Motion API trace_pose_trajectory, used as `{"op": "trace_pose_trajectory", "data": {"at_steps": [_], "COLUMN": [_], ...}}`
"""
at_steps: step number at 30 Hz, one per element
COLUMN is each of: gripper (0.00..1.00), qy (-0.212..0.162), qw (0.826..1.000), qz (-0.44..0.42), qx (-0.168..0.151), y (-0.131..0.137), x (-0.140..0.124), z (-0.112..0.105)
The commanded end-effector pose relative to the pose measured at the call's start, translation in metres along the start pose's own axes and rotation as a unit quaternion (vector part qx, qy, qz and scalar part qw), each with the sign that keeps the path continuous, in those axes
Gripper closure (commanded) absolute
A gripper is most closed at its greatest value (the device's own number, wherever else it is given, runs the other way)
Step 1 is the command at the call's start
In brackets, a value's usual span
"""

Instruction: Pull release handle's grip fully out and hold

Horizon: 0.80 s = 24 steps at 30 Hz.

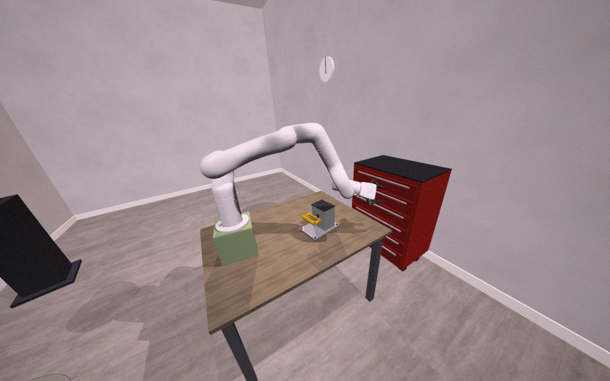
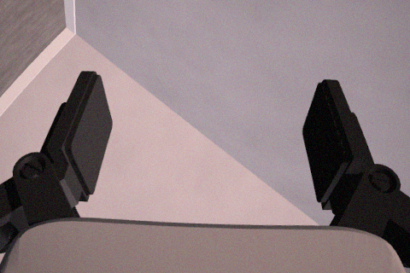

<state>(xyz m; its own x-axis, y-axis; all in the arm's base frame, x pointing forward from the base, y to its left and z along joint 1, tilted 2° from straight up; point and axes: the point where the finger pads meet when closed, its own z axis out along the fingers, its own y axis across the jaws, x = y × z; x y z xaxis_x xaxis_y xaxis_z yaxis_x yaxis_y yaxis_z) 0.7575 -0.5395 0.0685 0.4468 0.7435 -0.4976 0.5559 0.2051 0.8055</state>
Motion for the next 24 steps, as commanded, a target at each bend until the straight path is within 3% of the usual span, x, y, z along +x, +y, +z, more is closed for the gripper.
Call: {"op": "trace_pose_trajectory", "data": {"at_steps": [1, 24], "gripper": [0.00, 0.00], "qy": [-0.001, 0.004], "qw": [1.000, 1.000], "qz": [0.000, 0.002], "qx": [-0.001, 0.008], "y": [0.0019, 0.0033], "x": [-0.0010, -0.0022], "z": [0.0002, -0.0044]}}
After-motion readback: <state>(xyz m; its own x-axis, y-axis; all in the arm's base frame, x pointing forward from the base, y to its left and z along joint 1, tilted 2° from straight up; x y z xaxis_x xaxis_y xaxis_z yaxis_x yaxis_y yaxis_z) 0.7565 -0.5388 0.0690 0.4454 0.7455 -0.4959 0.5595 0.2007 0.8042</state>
